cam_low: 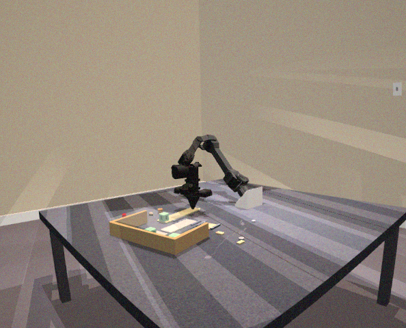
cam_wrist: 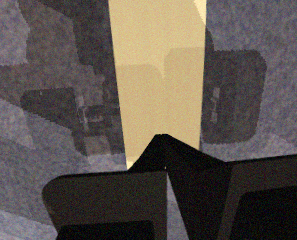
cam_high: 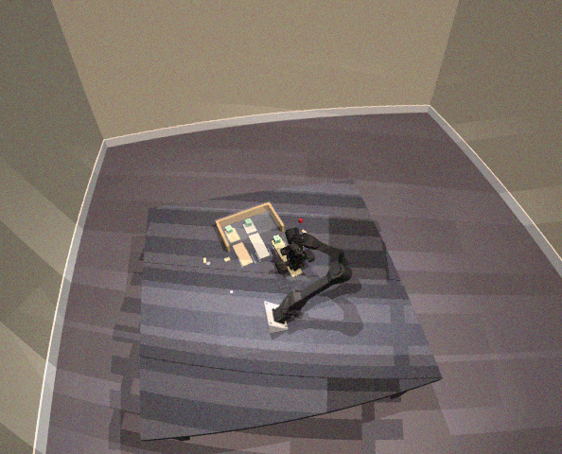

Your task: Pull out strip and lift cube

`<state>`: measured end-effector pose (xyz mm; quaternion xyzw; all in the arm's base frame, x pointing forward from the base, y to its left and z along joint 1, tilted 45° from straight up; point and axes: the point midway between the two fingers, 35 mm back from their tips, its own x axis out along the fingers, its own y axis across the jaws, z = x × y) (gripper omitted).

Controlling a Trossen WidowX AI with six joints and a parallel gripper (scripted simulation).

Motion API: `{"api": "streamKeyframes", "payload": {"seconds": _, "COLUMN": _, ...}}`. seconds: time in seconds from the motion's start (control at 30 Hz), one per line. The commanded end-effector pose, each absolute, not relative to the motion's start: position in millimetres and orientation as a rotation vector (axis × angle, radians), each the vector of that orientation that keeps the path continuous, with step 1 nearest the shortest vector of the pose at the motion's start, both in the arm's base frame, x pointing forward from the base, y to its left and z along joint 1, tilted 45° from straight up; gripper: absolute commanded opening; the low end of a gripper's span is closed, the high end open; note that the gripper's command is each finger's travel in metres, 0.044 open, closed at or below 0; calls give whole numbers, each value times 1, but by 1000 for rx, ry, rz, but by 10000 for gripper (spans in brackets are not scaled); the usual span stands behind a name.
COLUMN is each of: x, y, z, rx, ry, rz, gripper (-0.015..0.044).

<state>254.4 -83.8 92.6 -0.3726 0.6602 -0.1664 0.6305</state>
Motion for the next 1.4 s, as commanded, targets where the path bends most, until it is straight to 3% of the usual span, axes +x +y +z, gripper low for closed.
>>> {"api": "streamKeyframes", "payload": {"seconds": 0.0, "x": 256, "y": -66, "z": 109, "rx": -846, "ry": 1524, "rz": -383, "gripper": 0}}
{"api": "streamKeyframes", "payload": {"seconds": 0.2, "x": 255, "y": -55, "z": 120, "rx": -848, "ry": 1535, "rz": -387, "gripper": 0}}
{"api": "streamKeyframes", "payload": {"seconds": 0.77, "x": 314, "y": -39, "z": 115, "rx": -772, "ry": 1503, "rz": -456, "gripper": 440}}
{"api": "streamKeyframes", "payload": {"seconds": 1.37, "x": 371, "y": -20, "z": 113, "rx": -771, "ry": 1500, "rz": -456, "gripper": 440}}
